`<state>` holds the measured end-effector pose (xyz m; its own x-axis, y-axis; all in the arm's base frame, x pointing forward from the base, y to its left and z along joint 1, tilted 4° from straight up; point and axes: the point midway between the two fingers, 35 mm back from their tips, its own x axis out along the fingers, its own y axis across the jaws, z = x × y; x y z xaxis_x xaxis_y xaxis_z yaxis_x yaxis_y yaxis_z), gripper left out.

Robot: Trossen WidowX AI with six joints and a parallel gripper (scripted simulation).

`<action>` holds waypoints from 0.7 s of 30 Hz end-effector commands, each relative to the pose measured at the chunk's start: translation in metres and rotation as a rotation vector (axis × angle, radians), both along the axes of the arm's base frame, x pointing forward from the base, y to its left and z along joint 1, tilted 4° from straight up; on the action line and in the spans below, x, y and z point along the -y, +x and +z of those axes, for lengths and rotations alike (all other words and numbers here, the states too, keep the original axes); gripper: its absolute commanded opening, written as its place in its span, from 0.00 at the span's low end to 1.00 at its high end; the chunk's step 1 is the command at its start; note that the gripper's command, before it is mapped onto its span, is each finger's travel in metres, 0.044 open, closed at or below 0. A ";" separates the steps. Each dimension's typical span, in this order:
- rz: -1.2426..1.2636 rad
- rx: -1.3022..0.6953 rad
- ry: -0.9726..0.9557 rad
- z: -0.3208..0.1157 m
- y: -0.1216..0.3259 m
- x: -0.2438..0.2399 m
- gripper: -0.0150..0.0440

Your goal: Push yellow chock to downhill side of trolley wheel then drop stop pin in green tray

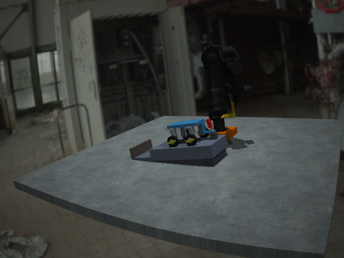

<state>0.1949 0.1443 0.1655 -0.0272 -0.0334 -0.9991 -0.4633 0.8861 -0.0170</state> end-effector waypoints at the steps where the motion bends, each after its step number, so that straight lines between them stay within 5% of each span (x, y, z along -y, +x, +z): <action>1: -0.152 0.008 -0.008 0.000 0.000 0.001 0.25; 21: -0.736 0.030 -0.024 0.000 0.000 0.001 0.25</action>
<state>0.1948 0.1443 0.1656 -0.0260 -0.0342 -0.9991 0.1799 0.9829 -0.0384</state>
